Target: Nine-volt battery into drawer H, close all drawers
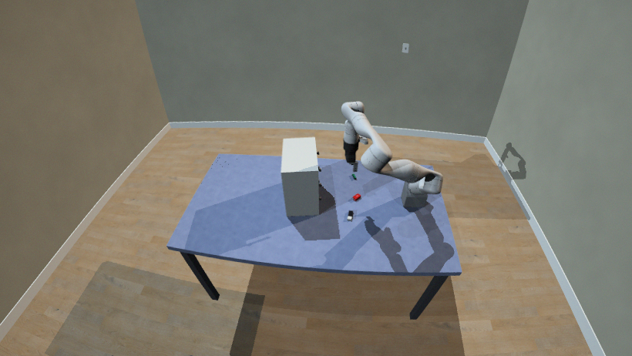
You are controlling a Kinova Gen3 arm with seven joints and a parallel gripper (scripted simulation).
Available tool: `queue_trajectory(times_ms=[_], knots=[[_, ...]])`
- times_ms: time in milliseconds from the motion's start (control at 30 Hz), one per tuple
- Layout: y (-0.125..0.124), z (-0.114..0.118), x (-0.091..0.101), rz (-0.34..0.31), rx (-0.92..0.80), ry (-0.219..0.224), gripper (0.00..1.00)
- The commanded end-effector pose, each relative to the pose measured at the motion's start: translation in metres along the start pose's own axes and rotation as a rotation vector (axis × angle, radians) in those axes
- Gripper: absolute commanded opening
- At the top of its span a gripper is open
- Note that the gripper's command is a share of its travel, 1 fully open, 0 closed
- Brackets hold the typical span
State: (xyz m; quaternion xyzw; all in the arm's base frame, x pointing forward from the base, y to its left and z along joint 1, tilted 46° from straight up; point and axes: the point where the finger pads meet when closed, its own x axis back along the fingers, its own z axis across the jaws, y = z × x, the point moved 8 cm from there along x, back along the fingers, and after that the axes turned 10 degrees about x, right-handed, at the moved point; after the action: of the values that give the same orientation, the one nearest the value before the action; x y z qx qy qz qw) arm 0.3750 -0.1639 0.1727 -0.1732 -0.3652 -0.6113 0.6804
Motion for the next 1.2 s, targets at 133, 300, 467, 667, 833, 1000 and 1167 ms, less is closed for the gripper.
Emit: queue_trajectory(times_ms=[133, 300, 467, 667, 833, 1000, 1167], knots=[[0.0, -0.001, 0.002, -0.005, -0.022, 0.004, 1.0], [0.0, -0.001, 0.002, -0.005, -0.025, 0.004, 1.0], [0.0, -0.001, 0.002, -0.005, -0.026, 0.004, 1.0], [-0.001, 0.0, 0.001, -0.009, -0.029, 0.005, 1.0], [-0.003, 0.0, -0.002, -0.036, -0.031, 0.002, 1.0], [-0.004, 0.001, -0.008, -0.099, -0.027, -0.01, 1.0], [-0.003, 0.0, -0.015, -0.191, -0.017, -0.026, 1.0]])
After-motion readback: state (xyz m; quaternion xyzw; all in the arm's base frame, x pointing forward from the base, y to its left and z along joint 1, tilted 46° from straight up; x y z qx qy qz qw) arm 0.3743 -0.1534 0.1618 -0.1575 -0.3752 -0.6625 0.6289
